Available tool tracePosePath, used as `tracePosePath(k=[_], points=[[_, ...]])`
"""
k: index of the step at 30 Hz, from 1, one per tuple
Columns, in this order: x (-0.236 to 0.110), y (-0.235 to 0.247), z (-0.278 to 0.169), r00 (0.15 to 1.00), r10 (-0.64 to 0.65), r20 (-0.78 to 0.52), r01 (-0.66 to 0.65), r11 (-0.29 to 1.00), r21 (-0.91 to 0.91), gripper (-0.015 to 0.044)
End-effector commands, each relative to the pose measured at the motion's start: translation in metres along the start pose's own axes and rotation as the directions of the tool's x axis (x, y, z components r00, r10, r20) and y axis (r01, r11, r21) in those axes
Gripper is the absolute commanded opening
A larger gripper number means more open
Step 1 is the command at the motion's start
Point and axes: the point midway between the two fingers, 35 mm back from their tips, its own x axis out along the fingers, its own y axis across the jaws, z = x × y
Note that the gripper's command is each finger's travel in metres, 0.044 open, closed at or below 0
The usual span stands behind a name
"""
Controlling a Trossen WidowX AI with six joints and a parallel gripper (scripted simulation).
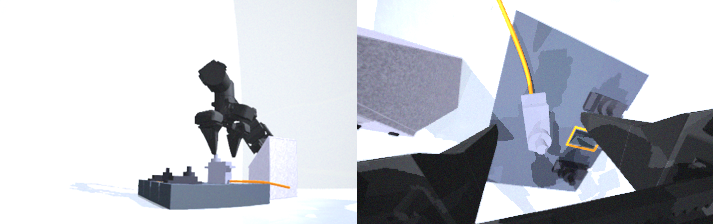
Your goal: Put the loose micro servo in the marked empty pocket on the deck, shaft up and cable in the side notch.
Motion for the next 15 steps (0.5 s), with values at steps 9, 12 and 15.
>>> tracePosePath(k=[9, 12, 15], points=[[0.018, 0.002, -0.001, 1.0, 0.005, -0.006, -0.006, 1.0, -0.006, 0.044], [0.022, 0.002, -0.001, 1.0, 0.006, -0.006, -0.006, 1.0, -0.006, 0.044], [0.025, 0.002, -0.001, 1.0, 0.006, -0.007, -0.006, 1.0, -0.006, 0.044]])
